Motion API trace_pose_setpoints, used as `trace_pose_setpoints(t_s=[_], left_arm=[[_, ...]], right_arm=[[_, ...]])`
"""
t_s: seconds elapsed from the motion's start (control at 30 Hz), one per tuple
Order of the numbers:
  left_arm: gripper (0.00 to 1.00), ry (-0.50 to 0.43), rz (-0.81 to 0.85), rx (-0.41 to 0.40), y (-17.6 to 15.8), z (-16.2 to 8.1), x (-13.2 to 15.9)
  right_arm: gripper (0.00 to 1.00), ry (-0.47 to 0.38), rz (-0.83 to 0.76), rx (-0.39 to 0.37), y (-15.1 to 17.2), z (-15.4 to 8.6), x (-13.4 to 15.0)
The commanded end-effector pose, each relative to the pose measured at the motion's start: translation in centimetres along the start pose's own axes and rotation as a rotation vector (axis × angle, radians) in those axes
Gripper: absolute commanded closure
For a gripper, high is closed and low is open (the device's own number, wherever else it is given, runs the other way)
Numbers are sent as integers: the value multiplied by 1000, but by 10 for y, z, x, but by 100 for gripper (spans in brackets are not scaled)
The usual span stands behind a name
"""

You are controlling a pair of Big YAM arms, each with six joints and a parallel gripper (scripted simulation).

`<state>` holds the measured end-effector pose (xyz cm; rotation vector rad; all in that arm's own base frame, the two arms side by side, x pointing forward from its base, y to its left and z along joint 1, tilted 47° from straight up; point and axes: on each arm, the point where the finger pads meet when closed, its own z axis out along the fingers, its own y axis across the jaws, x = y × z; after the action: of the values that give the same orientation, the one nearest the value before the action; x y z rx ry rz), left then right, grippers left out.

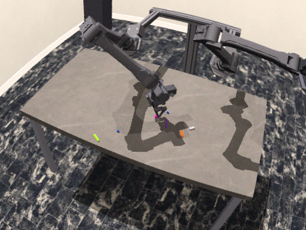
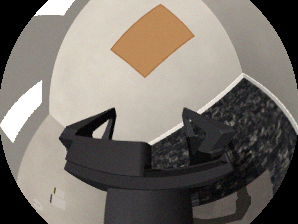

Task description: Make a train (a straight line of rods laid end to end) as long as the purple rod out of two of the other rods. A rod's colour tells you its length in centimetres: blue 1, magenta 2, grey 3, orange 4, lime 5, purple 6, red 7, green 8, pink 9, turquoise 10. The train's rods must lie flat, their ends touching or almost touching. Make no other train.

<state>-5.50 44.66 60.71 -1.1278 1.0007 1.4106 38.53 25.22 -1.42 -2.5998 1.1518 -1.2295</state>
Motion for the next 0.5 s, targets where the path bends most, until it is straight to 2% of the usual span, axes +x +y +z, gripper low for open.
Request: trace_pose_setpoints(t_s=[0.0,0.47], left_arm=[[0,-23,-6,-5,4,-6,-8],[0,-23,-6,-5,4,-6,-8]], right_arm=[[0,3,-3,12,-7,0,2],[0,2,16,12,-7,0,1]])
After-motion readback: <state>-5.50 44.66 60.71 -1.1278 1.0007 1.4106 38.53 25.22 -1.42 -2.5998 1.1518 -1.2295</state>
